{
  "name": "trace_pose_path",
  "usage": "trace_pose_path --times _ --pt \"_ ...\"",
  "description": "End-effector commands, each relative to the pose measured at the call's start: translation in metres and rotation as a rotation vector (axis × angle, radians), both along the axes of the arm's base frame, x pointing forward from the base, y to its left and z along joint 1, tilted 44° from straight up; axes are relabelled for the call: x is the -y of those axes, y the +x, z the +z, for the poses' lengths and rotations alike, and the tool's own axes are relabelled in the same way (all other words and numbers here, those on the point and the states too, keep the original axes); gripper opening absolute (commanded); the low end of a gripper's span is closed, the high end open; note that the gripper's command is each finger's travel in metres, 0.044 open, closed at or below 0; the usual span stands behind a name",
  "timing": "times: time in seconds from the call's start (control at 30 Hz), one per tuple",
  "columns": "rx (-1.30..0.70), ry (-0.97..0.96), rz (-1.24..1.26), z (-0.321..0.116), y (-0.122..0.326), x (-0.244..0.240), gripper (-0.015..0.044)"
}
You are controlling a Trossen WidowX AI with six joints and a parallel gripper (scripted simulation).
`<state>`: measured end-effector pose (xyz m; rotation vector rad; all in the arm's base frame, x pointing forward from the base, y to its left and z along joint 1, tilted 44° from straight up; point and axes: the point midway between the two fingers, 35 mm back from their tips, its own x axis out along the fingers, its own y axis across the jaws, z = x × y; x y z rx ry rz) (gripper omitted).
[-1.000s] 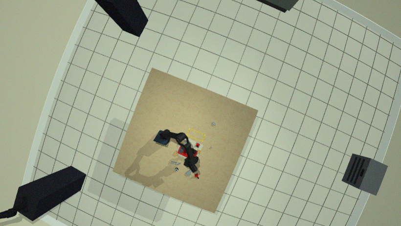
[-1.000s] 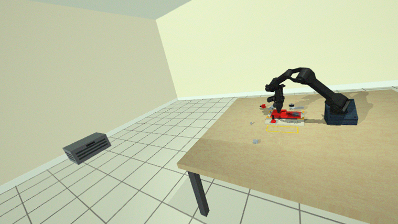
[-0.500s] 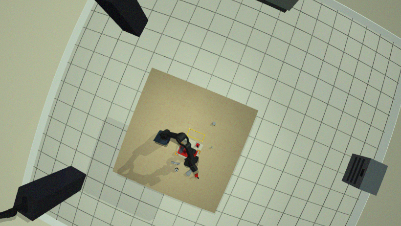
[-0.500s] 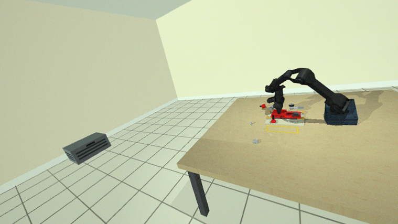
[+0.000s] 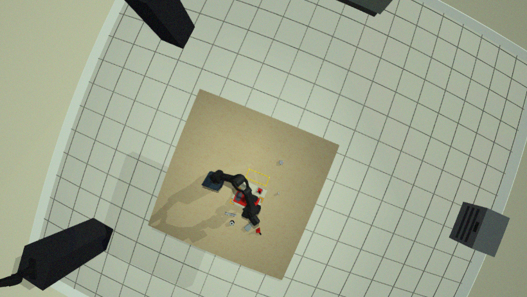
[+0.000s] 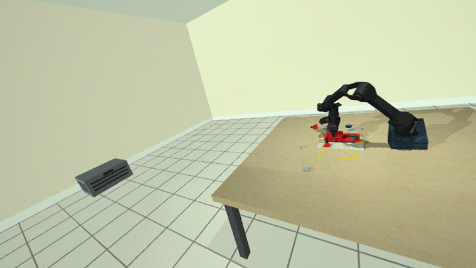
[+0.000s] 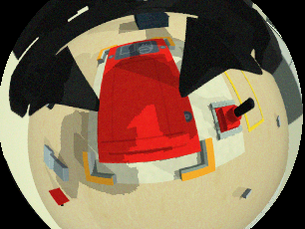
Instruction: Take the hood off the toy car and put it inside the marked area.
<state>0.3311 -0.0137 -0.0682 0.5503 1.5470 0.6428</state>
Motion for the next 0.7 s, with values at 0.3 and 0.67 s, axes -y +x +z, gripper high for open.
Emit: trace_pose_path --times 0.3,0.67 --pt "0.001 0.000 0.000 0.0002 0.0002 0.0002 0.0275" --pt "0.001 -0.001 0.000 0.0040 0.0008 0.0040 0.0000"
